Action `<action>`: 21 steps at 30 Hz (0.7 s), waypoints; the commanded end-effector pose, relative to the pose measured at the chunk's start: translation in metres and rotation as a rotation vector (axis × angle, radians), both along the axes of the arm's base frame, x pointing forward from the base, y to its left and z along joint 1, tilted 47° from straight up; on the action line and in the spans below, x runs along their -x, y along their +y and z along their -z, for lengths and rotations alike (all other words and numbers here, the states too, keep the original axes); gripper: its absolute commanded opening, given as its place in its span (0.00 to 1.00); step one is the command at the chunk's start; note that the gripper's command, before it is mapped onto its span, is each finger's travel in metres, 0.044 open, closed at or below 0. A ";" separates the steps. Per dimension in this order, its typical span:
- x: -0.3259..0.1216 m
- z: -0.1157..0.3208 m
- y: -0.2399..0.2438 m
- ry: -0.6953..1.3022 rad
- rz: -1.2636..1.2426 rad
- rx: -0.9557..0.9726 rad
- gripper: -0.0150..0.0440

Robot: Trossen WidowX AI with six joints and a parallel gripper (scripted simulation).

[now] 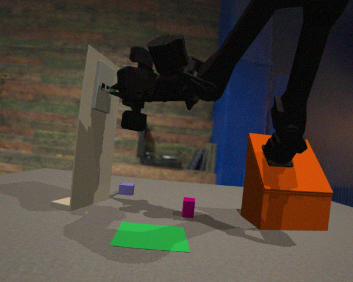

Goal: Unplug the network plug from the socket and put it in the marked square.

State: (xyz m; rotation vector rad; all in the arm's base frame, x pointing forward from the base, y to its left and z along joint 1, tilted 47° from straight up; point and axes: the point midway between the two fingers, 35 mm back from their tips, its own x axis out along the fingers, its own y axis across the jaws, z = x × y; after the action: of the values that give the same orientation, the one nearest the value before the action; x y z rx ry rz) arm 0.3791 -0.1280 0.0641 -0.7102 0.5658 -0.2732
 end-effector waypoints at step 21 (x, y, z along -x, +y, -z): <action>0.014 -0.003 0.004 0.001 -0.005 0.002 0.25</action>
State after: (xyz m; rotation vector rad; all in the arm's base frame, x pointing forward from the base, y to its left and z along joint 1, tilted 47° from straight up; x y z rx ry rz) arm 0.3675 -0.1253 0.0670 -0.7102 0.5642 -0.2734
